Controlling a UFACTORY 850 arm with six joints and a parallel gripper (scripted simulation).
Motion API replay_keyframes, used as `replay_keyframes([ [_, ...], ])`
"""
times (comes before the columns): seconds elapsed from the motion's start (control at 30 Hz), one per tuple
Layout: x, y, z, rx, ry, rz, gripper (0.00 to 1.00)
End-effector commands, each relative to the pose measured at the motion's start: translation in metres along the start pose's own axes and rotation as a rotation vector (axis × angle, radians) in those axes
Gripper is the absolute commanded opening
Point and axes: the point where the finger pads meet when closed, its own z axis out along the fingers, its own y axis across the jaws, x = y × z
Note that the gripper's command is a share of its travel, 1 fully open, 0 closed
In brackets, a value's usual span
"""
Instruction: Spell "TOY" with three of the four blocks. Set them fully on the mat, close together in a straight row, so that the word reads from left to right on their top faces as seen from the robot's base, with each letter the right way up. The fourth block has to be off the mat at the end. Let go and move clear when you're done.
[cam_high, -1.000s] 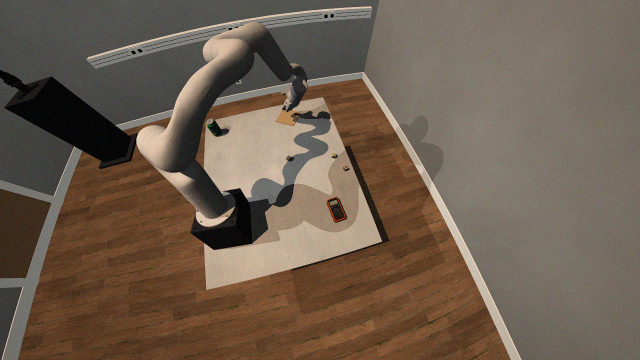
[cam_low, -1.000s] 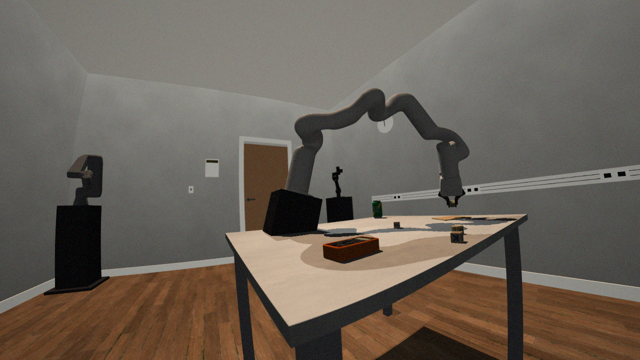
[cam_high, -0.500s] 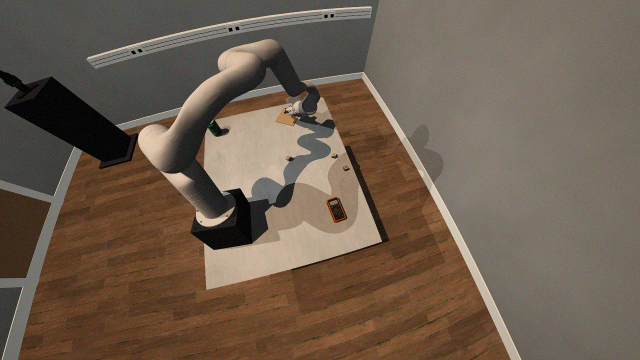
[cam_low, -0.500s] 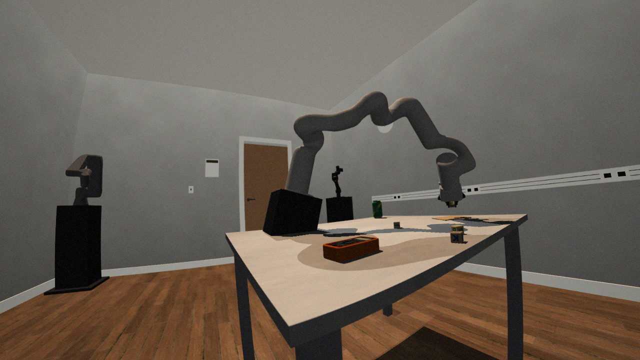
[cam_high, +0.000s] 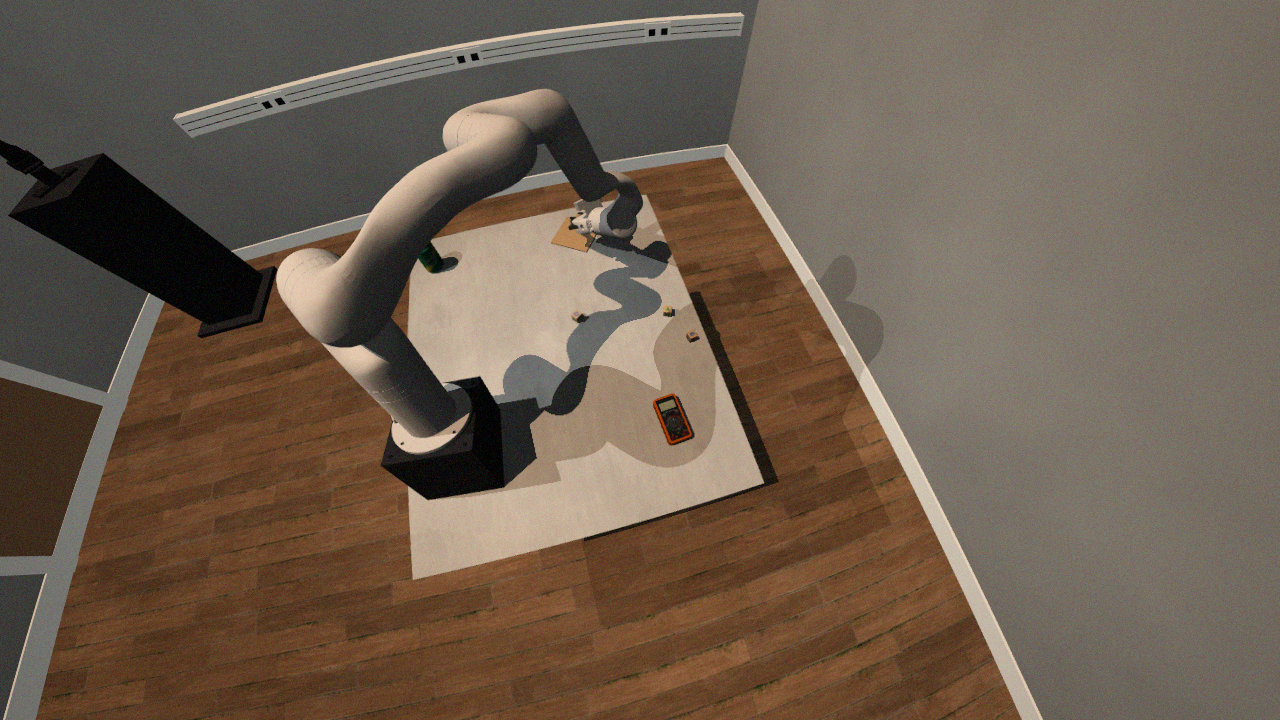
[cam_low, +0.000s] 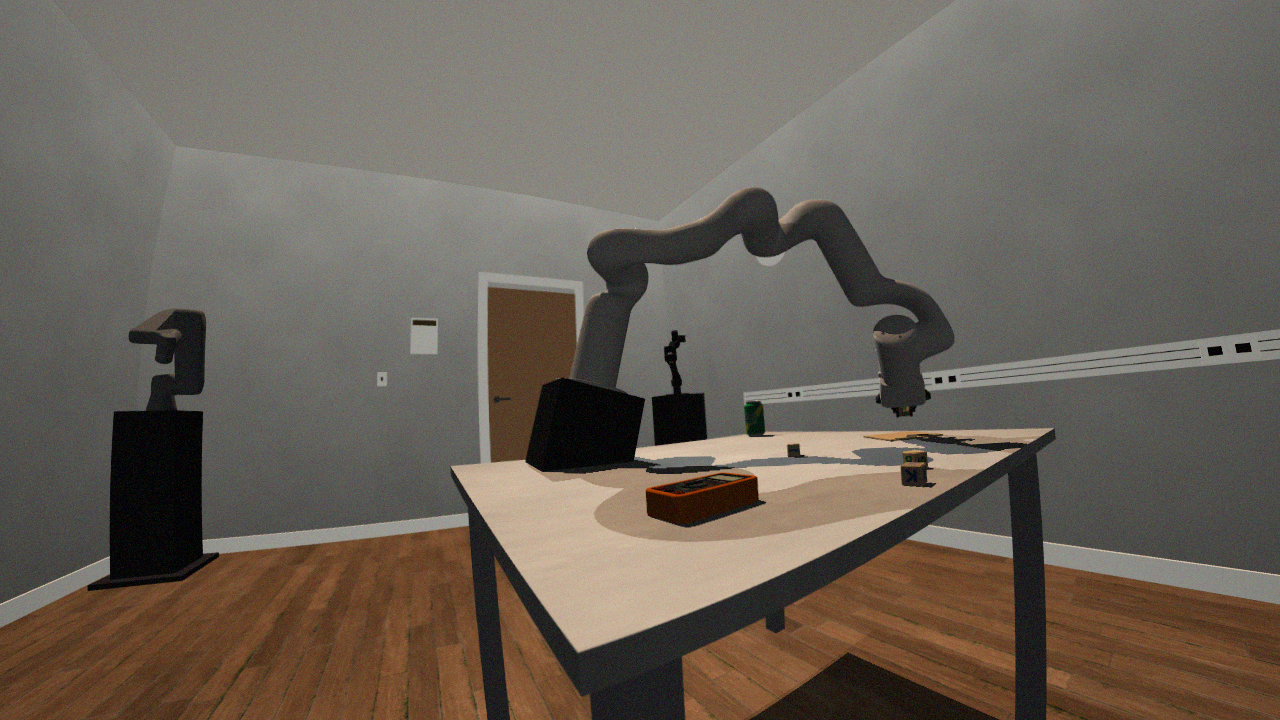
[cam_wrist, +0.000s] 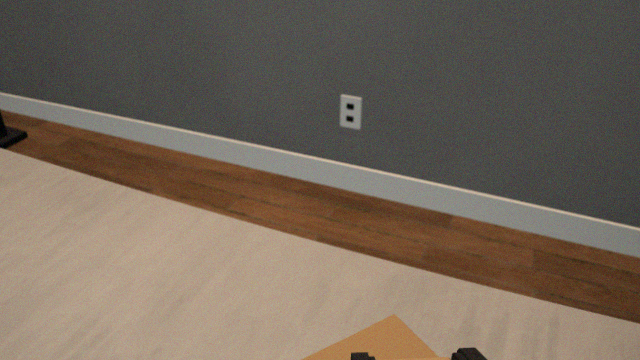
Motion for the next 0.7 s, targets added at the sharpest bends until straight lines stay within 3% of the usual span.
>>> replay_keyframes([
  [0.0, -0.004, 0.001, 0.003, -0.001, 0.001, -0.001, 0.23],
  [0.67, -0.037, 0.001, 0.023, -0.001, 0.001, -0.001, 0.23],
])
